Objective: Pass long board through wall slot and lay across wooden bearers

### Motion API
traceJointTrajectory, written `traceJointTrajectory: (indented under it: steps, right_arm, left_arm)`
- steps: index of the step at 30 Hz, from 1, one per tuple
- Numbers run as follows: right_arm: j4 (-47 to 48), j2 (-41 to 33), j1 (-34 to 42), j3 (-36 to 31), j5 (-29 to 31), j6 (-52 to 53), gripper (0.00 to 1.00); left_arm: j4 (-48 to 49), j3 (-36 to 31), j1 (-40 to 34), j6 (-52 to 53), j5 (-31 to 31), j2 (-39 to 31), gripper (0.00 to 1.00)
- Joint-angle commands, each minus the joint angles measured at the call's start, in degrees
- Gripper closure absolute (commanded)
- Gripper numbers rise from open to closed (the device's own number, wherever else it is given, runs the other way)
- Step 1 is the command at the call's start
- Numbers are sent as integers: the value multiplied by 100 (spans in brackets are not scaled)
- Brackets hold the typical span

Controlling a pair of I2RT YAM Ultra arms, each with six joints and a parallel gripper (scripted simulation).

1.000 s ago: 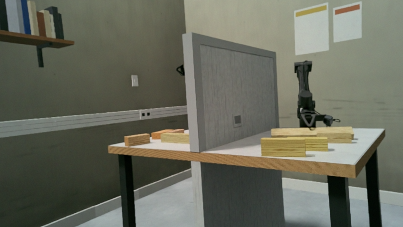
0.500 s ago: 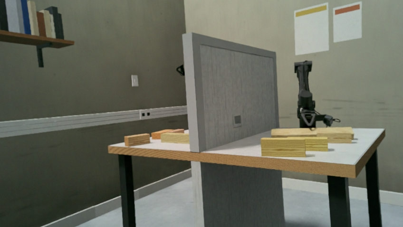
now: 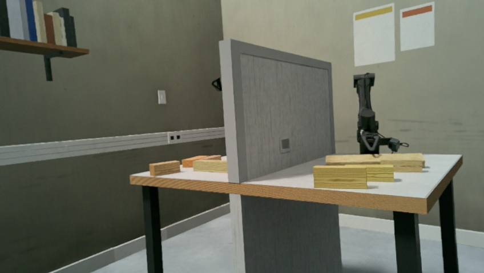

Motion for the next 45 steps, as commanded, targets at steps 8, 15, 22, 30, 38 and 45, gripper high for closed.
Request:
traceJointTrajectory:
  steps: [8,15,22,30,38,45]
  right_arm:
    - [-92,-150,-64,174,25,-6,0]
    - [-92,-150,-64,174,25,-6,0]
    - [-92,-150,-64,174,25,-6,0]
    - [-92,-150,-64,174,25,-6,0]
    - [-92,-150,-64,174,25,-6,0]
    - [-92,-150,-64,174,25,-6,0]
  left_arm:
    - [160,279,53,69,-45,32,24]
    - [160,279,53,69,-45,32,24]
    - [161,280,53,69,-45,33,17]
    - [162,280,53,69,-45,34,11]
    - [162,280,53,69,-45,34,11]
    - [165,280,53,69,-44,37,5]
